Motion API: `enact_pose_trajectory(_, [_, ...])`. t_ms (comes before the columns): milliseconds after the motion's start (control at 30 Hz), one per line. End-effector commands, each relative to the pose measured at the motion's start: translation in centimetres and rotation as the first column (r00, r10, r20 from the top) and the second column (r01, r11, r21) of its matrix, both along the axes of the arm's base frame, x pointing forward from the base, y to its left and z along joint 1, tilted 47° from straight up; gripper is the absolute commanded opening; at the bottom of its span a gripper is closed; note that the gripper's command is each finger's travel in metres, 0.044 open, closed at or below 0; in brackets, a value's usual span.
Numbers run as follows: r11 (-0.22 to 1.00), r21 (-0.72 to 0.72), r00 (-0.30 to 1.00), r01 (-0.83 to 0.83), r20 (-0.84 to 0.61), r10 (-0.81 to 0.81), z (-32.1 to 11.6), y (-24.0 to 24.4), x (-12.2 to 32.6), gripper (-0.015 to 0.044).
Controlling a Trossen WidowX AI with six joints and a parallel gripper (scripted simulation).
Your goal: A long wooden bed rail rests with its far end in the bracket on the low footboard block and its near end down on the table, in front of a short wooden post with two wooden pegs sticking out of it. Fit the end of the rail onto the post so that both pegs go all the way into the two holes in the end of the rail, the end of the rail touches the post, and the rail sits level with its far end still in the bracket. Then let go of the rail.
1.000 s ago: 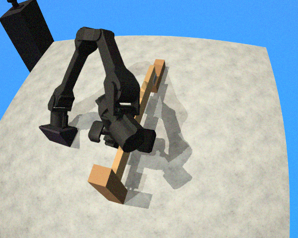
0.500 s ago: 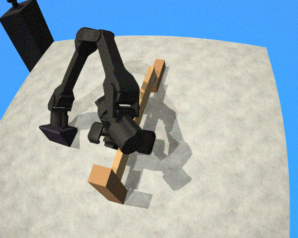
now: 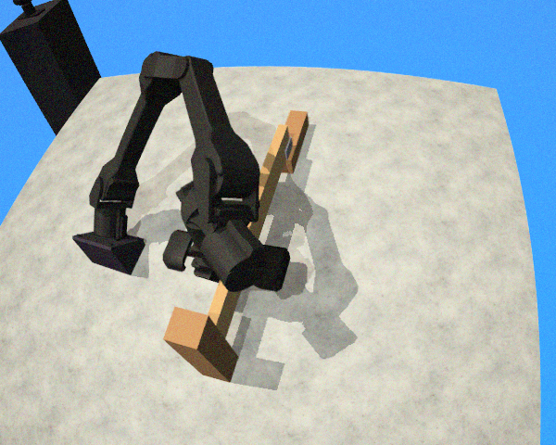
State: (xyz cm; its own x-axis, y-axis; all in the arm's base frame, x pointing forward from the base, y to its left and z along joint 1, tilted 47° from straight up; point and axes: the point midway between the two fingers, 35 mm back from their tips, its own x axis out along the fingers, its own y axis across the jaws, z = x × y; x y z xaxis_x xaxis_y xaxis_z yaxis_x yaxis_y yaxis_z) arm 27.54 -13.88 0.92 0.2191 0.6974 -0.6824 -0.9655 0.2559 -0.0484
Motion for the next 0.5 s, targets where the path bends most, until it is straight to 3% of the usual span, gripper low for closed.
enact_pose_trajectory(0, [1.000,-0.004,1.000,0.005,0.004,-0.005,-0.05,-0.40,-0.01,0.0000])
enact_pose_trajectory(467, [1.000,-0.005,1.000,0.005,0.004,-0.005,-0.27,-0.60,-0.05,0.0000])
